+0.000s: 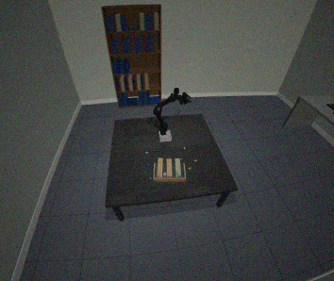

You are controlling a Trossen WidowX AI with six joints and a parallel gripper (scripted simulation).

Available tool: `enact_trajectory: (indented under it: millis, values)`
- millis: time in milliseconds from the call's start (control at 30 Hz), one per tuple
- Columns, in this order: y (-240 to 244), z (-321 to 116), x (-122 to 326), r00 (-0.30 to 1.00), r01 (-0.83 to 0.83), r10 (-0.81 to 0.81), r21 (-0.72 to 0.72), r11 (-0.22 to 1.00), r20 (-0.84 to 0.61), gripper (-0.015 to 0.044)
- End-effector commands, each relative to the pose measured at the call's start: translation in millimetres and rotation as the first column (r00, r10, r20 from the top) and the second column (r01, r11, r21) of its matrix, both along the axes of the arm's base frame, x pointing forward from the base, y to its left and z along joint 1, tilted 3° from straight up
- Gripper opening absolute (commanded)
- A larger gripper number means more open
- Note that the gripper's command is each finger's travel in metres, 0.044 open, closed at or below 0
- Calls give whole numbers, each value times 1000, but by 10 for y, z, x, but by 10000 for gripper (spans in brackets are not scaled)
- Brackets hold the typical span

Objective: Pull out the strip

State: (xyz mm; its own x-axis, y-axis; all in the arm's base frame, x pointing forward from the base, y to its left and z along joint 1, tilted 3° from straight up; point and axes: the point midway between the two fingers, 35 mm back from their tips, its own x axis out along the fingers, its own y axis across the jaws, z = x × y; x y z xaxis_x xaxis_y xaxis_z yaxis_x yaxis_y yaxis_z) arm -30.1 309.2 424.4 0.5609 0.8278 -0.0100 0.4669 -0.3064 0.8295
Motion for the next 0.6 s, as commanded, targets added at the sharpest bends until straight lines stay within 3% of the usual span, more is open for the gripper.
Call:
enact_trajectory:
  millis: [0, 267, 567]
  values:
    - [7, -9, 20, 1000, 4, -4, -7, 1000, 8, 400]
    - [148, -423, 956, 934, 224, -113, -309, 924, 340, 400]
    - [-154, -928, 2130, 812, 469, -52, -596, 652, 582, 400]
